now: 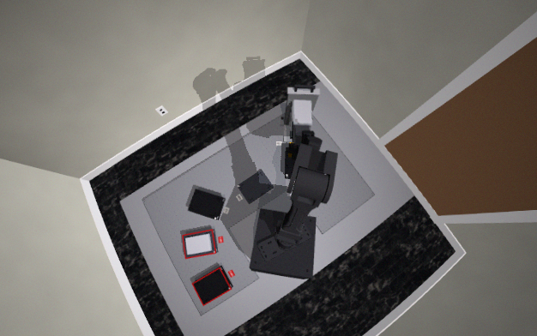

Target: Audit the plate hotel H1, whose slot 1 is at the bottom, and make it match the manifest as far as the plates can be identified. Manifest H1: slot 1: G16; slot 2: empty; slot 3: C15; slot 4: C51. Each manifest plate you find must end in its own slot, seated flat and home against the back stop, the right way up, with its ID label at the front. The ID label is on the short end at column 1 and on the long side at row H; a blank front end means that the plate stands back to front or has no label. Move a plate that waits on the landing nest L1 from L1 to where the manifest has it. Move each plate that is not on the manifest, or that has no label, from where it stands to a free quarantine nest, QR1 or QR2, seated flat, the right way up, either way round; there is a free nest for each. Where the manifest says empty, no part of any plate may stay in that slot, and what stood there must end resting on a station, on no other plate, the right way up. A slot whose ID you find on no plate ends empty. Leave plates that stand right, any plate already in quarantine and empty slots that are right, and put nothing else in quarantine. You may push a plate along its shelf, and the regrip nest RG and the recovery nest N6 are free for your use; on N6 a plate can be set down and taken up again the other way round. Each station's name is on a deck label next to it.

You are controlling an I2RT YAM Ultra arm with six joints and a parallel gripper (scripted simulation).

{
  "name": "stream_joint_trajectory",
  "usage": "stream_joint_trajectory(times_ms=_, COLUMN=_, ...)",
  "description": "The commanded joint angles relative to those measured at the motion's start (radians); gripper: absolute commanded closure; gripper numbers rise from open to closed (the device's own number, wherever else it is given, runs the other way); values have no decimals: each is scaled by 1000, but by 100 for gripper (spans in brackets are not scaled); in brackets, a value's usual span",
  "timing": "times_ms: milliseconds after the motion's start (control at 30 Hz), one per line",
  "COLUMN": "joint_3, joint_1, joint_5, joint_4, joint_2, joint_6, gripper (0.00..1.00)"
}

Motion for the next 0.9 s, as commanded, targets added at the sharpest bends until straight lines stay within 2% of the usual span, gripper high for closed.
stream_joint_trajectory(times_ms=0, joint_3=4, joint_1=0, joint_5=0, joint_4=6, joint_2=-4, joint_6=1, gripper=14)
stream_joint_trajectory(times_ms=567, joint_3=4, joint_1=0, joint_5=0, joint_4=10, joint_2=0, joint_6=1, gripper=14)
stream_joint_trajectory(times_ms=867, joint_3=28, joint_1=6, joint_5=5, joint_4=4, joint_2=17, joint_6=4, gripper=14)
